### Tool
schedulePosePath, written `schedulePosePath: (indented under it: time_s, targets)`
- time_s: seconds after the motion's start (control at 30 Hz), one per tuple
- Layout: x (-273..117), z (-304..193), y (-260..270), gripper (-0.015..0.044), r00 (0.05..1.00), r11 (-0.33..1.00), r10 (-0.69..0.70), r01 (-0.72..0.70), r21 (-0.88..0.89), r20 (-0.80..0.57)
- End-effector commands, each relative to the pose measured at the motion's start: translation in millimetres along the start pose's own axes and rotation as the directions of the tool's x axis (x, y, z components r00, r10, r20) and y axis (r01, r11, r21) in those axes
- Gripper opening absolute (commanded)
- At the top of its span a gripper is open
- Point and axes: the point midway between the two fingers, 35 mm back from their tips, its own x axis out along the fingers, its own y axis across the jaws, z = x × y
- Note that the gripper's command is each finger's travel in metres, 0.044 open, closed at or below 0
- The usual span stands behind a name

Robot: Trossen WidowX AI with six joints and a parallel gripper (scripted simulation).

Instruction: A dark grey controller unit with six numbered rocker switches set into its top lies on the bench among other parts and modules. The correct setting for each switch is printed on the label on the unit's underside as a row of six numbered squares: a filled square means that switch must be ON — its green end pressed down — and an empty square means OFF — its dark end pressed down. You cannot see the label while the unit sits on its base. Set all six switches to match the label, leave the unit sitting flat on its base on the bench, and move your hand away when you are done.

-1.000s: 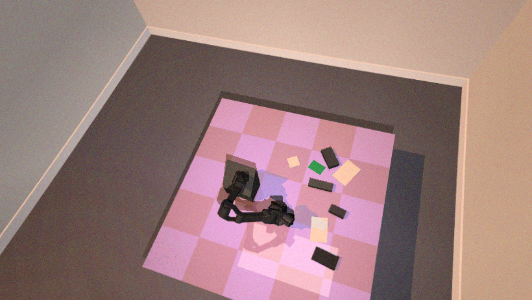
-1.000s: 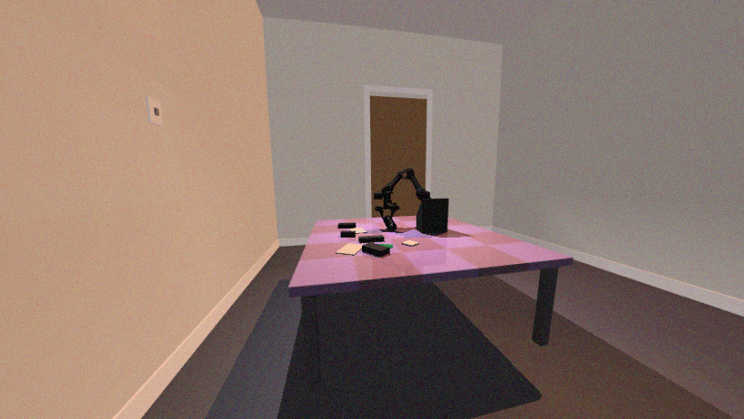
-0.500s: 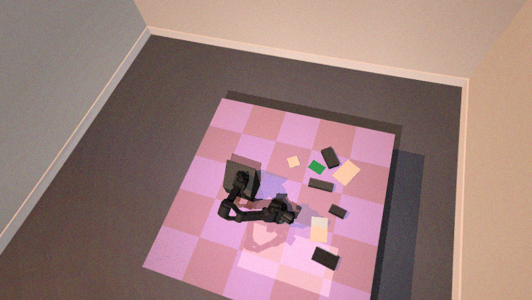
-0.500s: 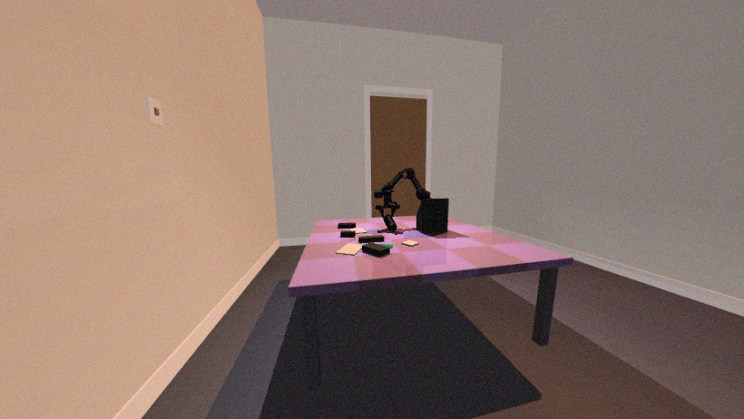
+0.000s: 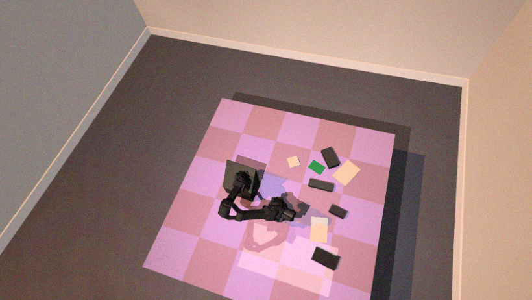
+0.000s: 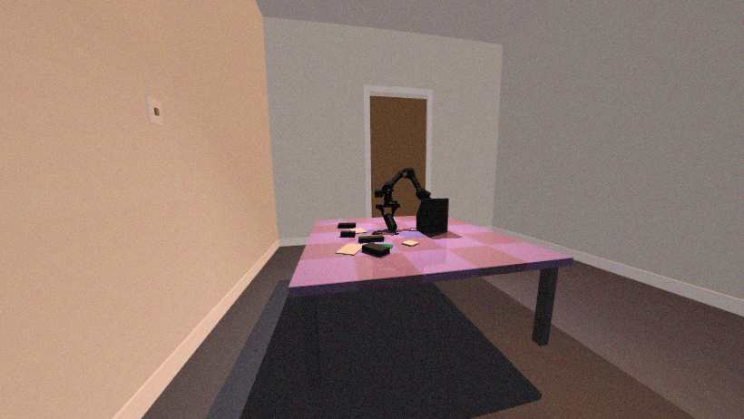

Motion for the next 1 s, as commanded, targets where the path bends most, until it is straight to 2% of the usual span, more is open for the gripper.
schedulePosePath:
  time_s: [0.0, 0.97]
  targets:
    - [-2.6, 3.8, 0.1, 0.0336, 1.000, 1.000, 0.000, 0.000, -0.002, 0.003]
    - [-15.9, 22.6, 0.1, 0.0336, 1.000, 1.000, 0.000, 0.000, -0.002, 0.004]
